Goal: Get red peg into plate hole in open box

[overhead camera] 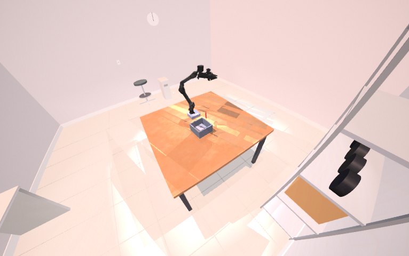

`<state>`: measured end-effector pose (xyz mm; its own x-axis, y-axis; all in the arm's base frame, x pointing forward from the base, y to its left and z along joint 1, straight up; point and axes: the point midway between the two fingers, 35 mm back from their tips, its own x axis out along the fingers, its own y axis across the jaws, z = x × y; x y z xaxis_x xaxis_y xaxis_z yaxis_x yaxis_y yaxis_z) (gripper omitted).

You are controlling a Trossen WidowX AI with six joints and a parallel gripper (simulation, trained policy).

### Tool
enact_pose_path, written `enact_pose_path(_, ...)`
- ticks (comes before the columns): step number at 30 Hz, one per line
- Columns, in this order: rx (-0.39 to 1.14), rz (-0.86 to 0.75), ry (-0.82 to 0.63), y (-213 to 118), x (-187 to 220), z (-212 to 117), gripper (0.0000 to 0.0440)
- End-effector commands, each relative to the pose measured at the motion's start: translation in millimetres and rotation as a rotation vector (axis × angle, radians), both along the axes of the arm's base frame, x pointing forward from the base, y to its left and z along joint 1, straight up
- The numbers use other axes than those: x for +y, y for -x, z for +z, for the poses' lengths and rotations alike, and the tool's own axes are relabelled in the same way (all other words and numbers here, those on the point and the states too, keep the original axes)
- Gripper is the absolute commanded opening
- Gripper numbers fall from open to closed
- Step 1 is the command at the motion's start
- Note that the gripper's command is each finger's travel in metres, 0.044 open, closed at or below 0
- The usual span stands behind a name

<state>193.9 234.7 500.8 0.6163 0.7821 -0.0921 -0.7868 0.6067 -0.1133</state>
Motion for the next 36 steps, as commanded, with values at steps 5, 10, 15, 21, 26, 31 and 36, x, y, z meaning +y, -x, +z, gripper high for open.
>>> enact_pose_path(5,0.223,-0.12,0.032,-18,-16,-49,0.044)
enact_pose_path(10,0.374,-0.205,0.051,-27,-27,-84,0.044)
enact_pose_path(15,0.523,-0.296,0.066,-32,-39,-117,0.044)
enact_pose_path(21,0.699,-0.409,0.077,-34,-53,-157,0.044)
enact_pose_path(26,0.842,-0.508,0.084,-32,-64,-188,0.044)
enact_pose_path(31,0.982,-0.611,0.092,-27,-75,-219,0.044)
enact_pose_path(36,1.118,-0.721,0.103,-19,-83,-250,0.044)
